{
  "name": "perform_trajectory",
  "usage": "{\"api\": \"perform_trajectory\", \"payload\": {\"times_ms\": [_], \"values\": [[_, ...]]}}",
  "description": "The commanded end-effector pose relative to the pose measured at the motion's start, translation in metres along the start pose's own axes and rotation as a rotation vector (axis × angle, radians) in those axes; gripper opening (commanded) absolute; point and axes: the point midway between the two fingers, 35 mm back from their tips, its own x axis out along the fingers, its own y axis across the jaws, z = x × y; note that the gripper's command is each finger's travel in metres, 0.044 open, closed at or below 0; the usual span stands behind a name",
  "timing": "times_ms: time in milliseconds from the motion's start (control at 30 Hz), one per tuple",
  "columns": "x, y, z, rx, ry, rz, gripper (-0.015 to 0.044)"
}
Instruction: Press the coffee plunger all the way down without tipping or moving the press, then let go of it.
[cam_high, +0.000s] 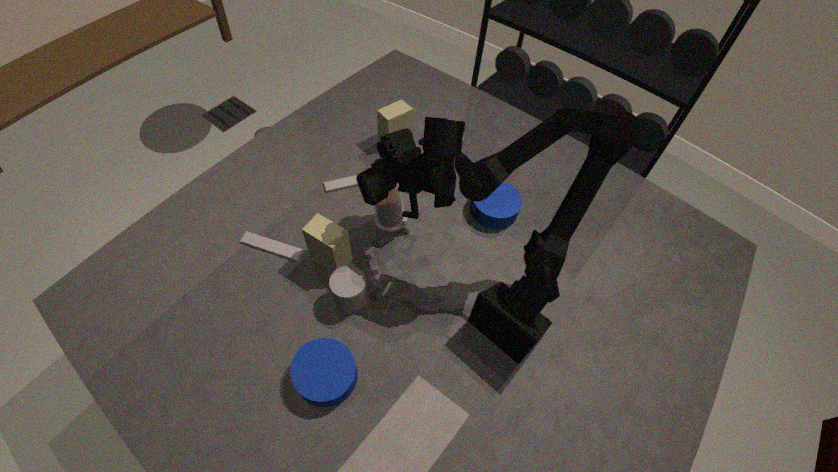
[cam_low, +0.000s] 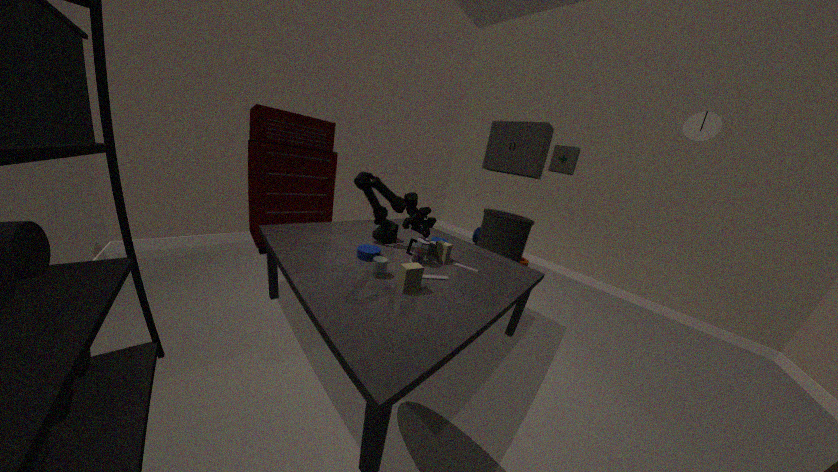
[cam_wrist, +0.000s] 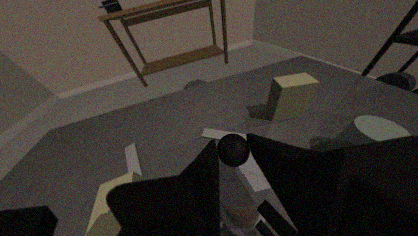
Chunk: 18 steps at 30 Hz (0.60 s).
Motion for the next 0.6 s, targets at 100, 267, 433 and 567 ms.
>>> {"api": "perform_trajectory", "payload": {"times_ms": [100,267,433,567], "values": [[0.003,0.0002,-0.007,-0.013,0.025,-0.007,0.012],[0.003,0.0006,-0.0067,-0.013,0.025,-0.007,0.012],[0.0029,0.0008,-0.0061,-0.013,0.025,-0.007,0.012],[0.0034,0.001,-0.0066,-0.013,0.025,-0.007,0.012]]}}
